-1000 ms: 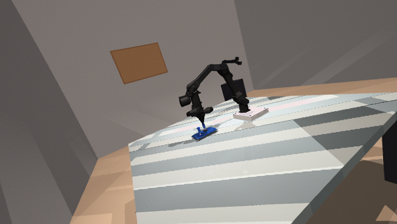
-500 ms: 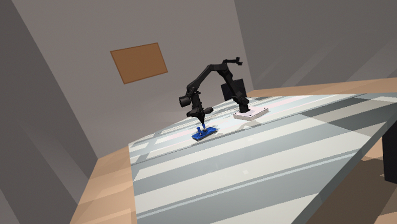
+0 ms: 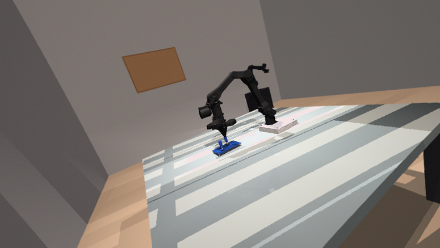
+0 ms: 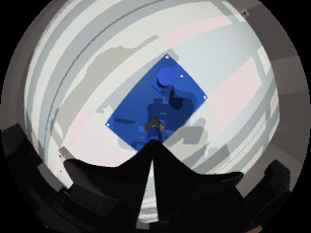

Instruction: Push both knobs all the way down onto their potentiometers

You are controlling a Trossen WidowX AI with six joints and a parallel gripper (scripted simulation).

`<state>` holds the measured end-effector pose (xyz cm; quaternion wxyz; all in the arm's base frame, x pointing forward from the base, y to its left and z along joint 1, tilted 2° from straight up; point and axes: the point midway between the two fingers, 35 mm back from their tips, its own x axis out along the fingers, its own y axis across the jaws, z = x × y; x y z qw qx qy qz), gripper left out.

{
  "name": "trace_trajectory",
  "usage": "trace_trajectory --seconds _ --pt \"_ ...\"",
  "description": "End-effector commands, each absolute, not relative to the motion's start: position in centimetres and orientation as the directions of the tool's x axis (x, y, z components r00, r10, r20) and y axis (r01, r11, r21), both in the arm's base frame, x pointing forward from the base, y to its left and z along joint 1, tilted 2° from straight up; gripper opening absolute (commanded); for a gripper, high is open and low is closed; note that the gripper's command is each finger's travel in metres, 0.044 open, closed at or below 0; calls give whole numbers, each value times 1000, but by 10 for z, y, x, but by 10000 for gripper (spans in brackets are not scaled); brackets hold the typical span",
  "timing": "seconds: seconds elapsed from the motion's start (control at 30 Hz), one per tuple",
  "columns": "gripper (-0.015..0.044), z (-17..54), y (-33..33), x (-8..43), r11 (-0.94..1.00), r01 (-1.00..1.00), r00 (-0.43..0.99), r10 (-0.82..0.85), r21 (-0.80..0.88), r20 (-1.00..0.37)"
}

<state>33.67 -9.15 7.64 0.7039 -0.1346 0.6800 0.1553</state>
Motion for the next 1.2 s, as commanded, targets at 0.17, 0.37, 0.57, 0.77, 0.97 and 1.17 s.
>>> trace_trajectory --seconds 0.17,0.37,0.57,0.77,0.97,1.17 --pt "0 74 -92 337 915 -403 26 32 19 -999" --pt "0 74 -92 337 915 -403 26 32 19 -999" --pt "0 72 -92 337 915 -403 26 32 19 -999" --pt "0 72 -92 337 915 -403 26 32 19 -999" --pt "0 70 -92 337 915 -403 26 32 19 -999" --pt "0 70 -92 337 915 -403 26 32 19 -999"
